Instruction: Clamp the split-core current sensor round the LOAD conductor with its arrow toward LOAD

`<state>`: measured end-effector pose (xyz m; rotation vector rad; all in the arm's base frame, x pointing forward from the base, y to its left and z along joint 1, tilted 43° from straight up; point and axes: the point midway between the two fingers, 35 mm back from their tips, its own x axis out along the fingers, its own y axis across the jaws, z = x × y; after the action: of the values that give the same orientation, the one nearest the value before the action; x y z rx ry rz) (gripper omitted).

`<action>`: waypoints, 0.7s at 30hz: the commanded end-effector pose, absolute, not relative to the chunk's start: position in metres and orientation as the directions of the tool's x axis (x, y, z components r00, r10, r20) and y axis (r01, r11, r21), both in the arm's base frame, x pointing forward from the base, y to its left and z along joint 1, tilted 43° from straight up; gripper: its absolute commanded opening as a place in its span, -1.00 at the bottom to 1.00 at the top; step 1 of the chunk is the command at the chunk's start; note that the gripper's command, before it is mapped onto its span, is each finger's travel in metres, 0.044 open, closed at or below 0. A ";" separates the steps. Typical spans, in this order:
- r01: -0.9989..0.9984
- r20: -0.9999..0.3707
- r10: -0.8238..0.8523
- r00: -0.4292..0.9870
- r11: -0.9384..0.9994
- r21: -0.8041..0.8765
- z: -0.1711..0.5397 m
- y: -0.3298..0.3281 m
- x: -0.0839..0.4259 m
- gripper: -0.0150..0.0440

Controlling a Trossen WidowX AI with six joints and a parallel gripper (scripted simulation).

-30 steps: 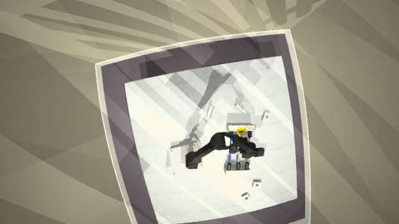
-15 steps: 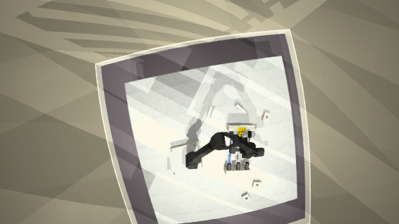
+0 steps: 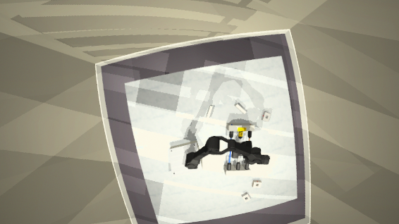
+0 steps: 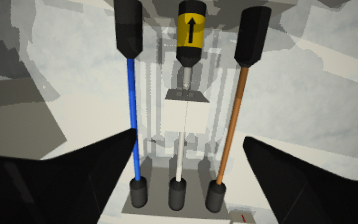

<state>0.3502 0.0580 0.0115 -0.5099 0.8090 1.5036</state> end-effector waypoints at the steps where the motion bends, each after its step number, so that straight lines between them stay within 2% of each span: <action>1: -0.983 -0.739 0.664 -0.112 0.036 0.181 0.022 0.050 0.349 1.00; 5: -0.974 -0.752 0.648 -0.119 0.070 0.215 0.024 0.053 0.347 1.00; 9: -0.885 -0.823 0.549 -0.149 0.298 0.359 0.030 0.069 0.337 1.00; 12: -0.774 -0.871 0.467 -0.155 0.491 0.401 0.036 0.080 0.330 1.00; 16: -0.576 -0.923 0.357 -0.140 0.729 0.369 0.045 0.093 0.321 1.00; 21: -0.260 -0.970 0.225 -0.088 0.935 0.240 0.058 0.107 0.310 1.00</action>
<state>0.3248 0.0906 0.0439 -0.2122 1.4654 0.9044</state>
